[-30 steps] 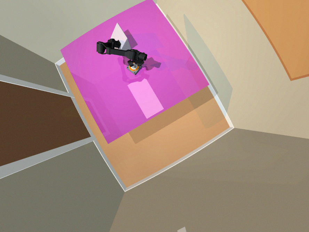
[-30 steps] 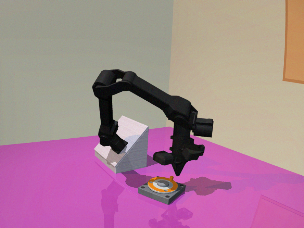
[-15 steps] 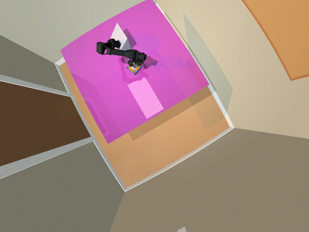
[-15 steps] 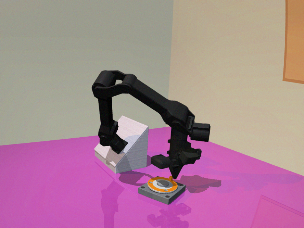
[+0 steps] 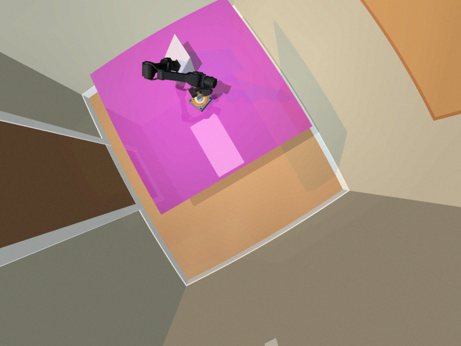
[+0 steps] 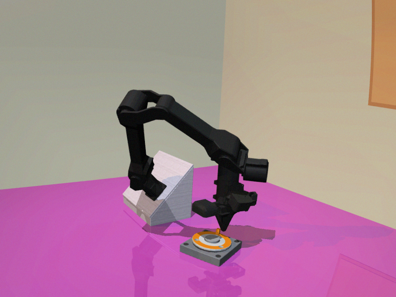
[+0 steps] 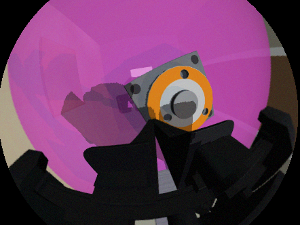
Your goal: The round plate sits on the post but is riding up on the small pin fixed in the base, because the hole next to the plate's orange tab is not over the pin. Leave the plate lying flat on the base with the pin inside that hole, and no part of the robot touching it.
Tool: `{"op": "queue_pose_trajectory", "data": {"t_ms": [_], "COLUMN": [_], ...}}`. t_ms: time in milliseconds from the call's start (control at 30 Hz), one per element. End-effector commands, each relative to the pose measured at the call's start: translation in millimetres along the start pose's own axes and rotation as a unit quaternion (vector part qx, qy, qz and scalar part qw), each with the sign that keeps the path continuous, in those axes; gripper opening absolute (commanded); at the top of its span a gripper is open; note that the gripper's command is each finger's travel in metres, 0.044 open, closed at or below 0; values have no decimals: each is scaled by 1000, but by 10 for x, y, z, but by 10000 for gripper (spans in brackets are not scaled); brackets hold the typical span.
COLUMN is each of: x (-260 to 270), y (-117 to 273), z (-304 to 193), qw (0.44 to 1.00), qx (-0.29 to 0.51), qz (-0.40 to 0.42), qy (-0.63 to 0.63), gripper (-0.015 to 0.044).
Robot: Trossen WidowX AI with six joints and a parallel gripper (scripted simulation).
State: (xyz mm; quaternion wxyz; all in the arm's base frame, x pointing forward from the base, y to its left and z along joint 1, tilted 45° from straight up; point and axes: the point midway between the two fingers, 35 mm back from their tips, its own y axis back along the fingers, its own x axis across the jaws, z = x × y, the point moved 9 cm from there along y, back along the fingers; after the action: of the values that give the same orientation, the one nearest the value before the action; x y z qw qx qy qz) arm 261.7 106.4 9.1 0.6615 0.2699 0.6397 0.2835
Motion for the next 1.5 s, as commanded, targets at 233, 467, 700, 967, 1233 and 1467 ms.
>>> {"op": "queue_pose_trajectory", "data": {"t_ms": [233, 467, 700, 967, 1233, 1467], "x": [-59, -118, -185, -265, -351, -422], "y": [-20, -16, 0, 11, 14, 13], "z": [-138, -210, -270, -314, -344, -363], "qw": [1000, 1000, 1000, 1000, 1000, 1000], "qx": [6, 6, 6, 6, 7, 7], "qz": [-1, -2, -2, -2, -2, -2], "qy": [0, 0, 1, 1, 1, 1], "gripper": [0, 0, 0, 0, 0, 0]}}
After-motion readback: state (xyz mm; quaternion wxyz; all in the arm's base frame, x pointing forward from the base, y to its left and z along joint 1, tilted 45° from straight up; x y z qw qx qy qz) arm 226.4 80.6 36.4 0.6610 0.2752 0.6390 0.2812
